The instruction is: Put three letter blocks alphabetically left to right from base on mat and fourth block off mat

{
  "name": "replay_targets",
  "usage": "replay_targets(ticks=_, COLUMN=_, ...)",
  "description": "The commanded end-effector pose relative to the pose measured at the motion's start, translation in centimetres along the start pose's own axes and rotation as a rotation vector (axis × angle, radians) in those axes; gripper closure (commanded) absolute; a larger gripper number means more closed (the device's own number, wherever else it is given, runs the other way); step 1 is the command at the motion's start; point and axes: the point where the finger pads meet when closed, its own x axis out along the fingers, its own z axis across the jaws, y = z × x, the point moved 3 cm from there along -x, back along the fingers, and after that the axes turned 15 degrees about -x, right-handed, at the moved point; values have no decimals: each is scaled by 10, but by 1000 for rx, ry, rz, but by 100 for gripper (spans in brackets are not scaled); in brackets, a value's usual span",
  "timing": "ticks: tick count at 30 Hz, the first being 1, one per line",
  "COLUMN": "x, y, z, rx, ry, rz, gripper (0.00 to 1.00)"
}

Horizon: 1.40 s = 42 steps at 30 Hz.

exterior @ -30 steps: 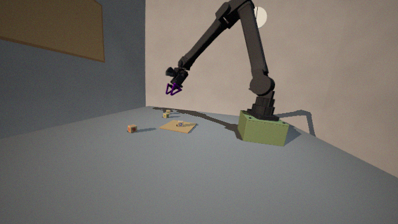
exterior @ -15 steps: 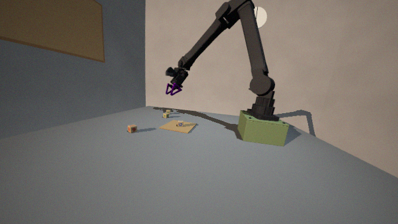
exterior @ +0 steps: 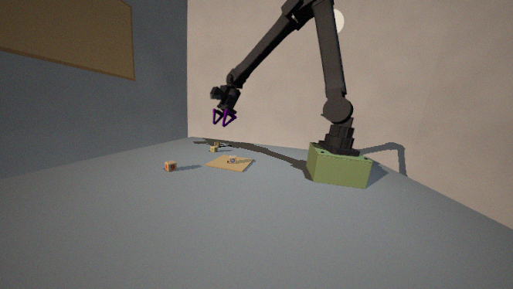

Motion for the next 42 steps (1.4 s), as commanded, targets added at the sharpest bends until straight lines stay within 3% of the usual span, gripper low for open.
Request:
replay_targets(ticks=1, x=-14, y=-60, z=17, rx=-197, ry=-14, rz=24, gripper=0)
replay_targets(ticks=2, x=-9, y=-73, z=38, rx=-300, ry=-58, rz=73, gripper=0)
replay_targets(ticks=3, x=-10, y=-80, z=41, rx=-300, ry=-58, rz=73, gripper=0)
replay_targets(ticks=4, x=-5, y=-92, z=63, rx=-407, ry=-104, rz=122, gripper=0)
replay_targets(ticks=6, x=-5, y=-92, z=63, rx=-407, ry=-104, rz=122, gripper=0)
replay_targets(ticks=8, x=-2, y=-122, z=116, rx=-605, ry=-191, rz=209, gripper=0)
replay_targets(ticks=9, x=-2, y=-125, z=118, rx=-633, ry=-199, rz=216, gripper=0)
replay_targets(ticks=10, x=-2, y=-133, z=141, rx=-716, ry=-236, rz=253, gripper=0)
replay_targets(ticks=11, x=-2, y=-133, z=141, rx=-733, ry=-241, rz=256, gripper=0)
replay_targets(ticks=13, x=-3, y=-142, z=176, rx=-885, ry=-305, rz=315, gripper=0)
replay_targets(ticks=15, x=-4, y=-145, z=192, rx=-960, ry=-337, rz=344, gripper=0)
replay_targets(ticks=18, x=-7, y=-139, z=191, rx=-950, ry=-336, rz=352, gripper=0)
replay_targets(ticks=20, x=3, y=-134, z=191, rx=-944, ry=-359, rz=349, gripper=0)
replay_targets(ticks=23, x=3, y=-134, z=191, rx=-944, ry=-357, rz=349, gripper=0)
replay_targets(ticks=26, x=-3, y=-147, z=193, rx=-976, ry=-330, rz=346, gripper=0)
replay_targets(ticks=36, x=-3, y=-142, z=191, rx=-946, ry=-327, rz=349, gripper=0)
replay_targets(ticks=42, x=8, y=-138, z=191, rx=-868, ry=-328, rz=358, gripper=0)
